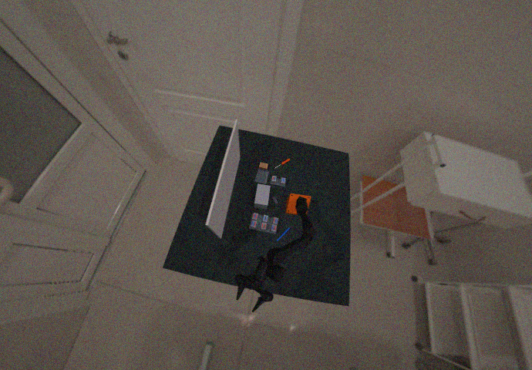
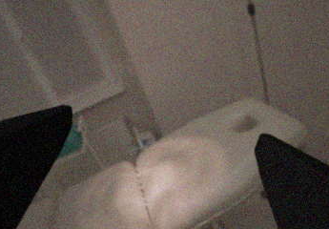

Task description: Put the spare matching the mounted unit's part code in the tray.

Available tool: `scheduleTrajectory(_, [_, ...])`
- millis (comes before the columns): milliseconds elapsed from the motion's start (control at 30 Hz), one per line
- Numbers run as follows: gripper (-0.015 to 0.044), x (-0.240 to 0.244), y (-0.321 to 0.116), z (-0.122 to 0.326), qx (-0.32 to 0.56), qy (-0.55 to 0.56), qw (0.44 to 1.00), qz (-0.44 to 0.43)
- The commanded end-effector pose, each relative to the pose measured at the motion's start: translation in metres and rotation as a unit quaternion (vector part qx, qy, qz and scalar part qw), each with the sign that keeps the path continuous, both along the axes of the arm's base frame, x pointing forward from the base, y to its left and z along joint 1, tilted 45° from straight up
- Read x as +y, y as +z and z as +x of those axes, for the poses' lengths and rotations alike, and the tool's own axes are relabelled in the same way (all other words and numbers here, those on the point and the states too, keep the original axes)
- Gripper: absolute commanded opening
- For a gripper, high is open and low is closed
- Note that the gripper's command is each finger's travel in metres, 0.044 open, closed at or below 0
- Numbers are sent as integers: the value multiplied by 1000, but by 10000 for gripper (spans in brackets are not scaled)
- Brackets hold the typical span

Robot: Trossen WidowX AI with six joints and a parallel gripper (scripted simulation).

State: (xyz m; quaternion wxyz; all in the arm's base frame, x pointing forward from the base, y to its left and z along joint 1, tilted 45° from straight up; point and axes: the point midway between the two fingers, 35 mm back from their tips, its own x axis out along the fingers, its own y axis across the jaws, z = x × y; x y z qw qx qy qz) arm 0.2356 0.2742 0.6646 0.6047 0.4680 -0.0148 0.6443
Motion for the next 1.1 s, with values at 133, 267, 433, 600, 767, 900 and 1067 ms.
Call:
scheduleTrajectory(133, [440, 14, -91, 96, 76, -117, 980, -142])
scheduleTrajectory(267, [440, 8, -144, 136, 111, -163, 955, -220])
scheduleTrajectory(433, [440, -9, -214, 174, 155, -204, 913, -319])
scheduleTrajectory(600, [440, -37, -288, 198, 200, -224, 857, -420])
scheduleTrajectory(767, [440, -62, -336, 209, 228, -223, 815, -484])
scheduleTrajectory(900, [440, -103, -382, 222, 261, -218, 773, -536])
scheduleTrajectory(1067, [440, -147, -430, 227, 294, -192, 731, -585])
